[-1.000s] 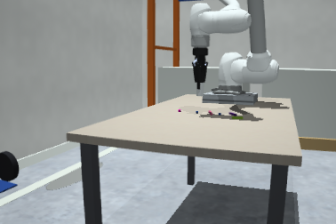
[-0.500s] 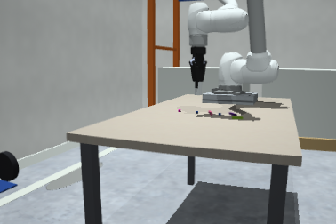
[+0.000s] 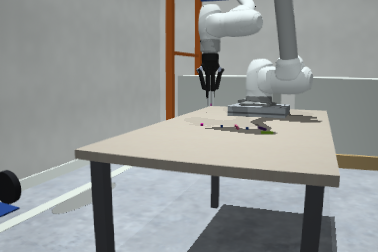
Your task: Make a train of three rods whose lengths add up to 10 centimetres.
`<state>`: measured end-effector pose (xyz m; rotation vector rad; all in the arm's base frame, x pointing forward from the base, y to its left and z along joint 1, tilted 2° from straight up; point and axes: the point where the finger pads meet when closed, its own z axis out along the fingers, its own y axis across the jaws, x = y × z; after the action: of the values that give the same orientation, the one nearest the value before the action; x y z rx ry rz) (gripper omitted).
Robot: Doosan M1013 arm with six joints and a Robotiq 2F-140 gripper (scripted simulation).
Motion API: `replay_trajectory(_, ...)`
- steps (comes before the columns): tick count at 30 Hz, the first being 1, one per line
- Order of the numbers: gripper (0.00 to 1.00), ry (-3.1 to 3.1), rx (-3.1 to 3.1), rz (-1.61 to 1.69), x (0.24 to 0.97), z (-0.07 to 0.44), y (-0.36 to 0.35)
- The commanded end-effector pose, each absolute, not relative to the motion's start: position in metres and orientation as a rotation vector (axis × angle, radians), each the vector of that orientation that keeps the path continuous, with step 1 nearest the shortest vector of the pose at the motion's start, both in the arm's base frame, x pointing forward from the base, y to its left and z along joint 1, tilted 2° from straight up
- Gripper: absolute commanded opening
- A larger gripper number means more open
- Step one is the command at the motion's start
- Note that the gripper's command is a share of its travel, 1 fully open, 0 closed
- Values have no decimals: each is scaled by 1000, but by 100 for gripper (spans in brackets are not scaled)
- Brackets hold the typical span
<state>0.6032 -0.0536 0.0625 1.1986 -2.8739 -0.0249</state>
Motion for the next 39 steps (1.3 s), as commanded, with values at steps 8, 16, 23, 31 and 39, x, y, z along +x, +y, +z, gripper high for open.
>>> replay_trajectory(8, 3, -3056, 570, -3, 590, 63, -99)
replay_trajectory(16, 3, -3073, 469, -2, 588, 63, -106)
replay_trajectory(23, 3, -3073, 469, -2, 588, 63, -106)
replay_trajectory(31, 3, -3073, 468, -1, 588, 56, -106)
replay_trajectory(39, 3, -3073, 468, -1, 587, 35, -106)
